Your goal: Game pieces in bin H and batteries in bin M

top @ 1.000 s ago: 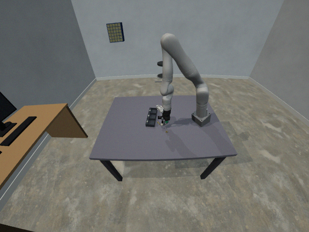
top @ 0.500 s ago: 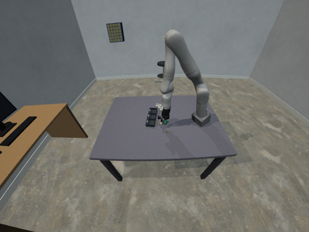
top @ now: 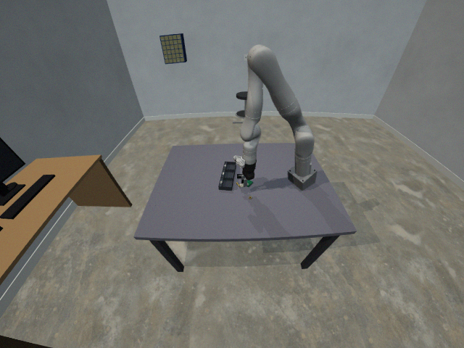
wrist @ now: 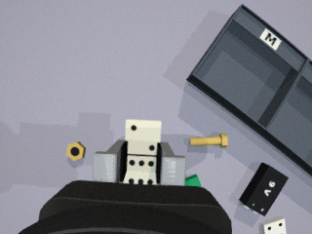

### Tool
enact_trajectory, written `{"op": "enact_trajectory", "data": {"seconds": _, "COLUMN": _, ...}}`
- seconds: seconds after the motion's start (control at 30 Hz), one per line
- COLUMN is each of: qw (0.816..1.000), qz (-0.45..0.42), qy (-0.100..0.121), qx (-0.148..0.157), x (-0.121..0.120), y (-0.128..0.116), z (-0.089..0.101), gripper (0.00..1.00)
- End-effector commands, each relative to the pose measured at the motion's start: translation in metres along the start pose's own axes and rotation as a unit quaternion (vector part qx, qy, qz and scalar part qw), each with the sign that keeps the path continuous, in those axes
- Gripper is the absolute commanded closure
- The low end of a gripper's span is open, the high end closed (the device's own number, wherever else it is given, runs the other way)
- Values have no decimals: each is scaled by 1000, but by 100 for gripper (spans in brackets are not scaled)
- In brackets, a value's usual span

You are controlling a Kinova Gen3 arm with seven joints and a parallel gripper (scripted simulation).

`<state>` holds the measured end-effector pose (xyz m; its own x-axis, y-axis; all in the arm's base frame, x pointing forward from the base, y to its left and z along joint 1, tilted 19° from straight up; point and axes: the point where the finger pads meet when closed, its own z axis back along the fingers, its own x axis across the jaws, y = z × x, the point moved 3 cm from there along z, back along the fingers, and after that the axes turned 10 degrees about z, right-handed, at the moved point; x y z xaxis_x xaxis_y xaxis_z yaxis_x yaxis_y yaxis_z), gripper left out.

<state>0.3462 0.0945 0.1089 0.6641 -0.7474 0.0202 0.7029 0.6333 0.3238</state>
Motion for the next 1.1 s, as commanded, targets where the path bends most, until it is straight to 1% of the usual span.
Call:
{"op": "enact_trajectory", "data": {"seconds": 0.0, "qw": 1000, "qz": 0, "qy": 1, "qx": 0, "x": 0, "y": 0, "z": -7, "gripper": 51}}
{"op": "enact_trajectory", "data": {"seconds": 0.3, "qw": 1000, "qz": 0, "qy": 1, "qx": 0, "x": 0, "y": 0, "z": -7, "gripper": 51}}
{"op": "enact_trajectory", "data": {"seconds": 0.33, "qw": 1000, "qz": 0, "qy": 1, "qx": 0, "x": 6, "y": -2, "z": -7, "gripper": 51}}
{"op": "enact_trajectory", "data": {"seconds": 0.4, "qw": 1000, "qz": 0, "qy": 1, "qx": 0, "x": 6, "y": -2, "z": -7, "gripper": 51}}
{"op": "enact_trajectory", "data": {"seconds": 0.9, "qw": 1000, "qz": 0, "qy": 1, "qx": 0, "x": 93, "y": -24, "z": -7, "gripper": 51}}
{"op": "enact_trajectory", "data": {"seconds": 0.97, "qw": 1000, "qz": 0, "qy": 1, "qx": 0, "x": 93, "y": -24, "z": -7, "gripper": 51}}
{"op": "enact_trajectory", "data": {"seconds": 1.07, "qw": 1000, "qz": 0, "qy": 1, "qx": 0, "x": 110, "y": -28, "z": -7, "gripper": 51}}
